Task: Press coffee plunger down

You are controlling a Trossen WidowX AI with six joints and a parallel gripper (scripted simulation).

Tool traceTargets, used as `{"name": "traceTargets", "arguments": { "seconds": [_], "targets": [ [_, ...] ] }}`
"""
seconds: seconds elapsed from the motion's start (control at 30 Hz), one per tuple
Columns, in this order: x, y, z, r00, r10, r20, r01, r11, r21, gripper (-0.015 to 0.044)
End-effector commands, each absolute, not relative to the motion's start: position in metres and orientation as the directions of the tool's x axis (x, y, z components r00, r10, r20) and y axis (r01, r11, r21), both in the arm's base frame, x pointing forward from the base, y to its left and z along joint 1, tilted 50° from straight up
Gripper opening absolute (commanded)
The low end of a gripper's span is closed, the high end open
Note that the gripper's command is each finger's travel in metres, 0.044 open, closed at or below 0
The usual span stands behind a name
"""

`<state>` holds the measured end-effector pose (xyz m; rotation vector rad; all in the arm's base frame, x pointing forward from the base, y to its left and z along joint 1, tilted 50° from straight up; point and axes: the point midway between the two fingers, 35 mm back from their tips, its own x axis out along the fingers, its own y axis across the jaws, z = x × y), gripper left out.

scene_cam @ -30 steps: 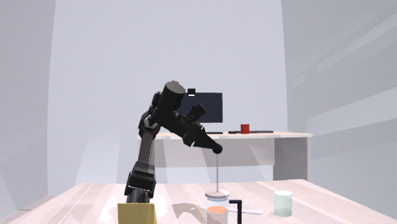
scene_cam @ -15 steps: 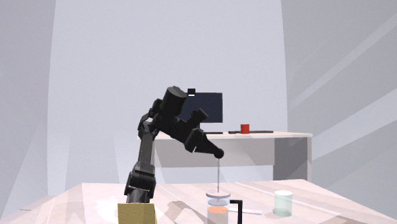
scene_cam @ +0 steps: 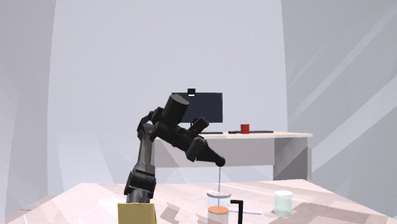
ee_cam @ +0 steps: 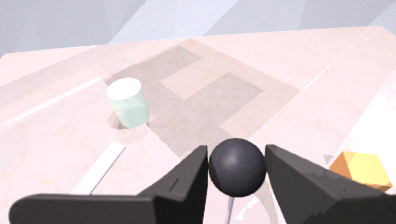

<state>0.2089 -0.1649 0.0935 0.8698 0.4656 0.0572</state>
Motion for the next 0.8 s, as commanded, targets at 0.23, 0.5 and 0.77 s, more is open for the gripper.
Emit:
{"name": "traceTargets", "arguments": {
  "seconds": [0.23,0.5,0.77],
  "targets": [
    [0.210,-0.144,0.072,0.884,0.247,-0.396,0.155,0.645,0.748,0.0116],
    [0.212,-0.134,0.063,0.885,0.247,-0.395,0.154,0.644,0.749,0.0116],
    [0.215,-0.123,0.056,0.887,0.246,-0.391,0.152,0.643,0.750,0.0116]
  ]
}}
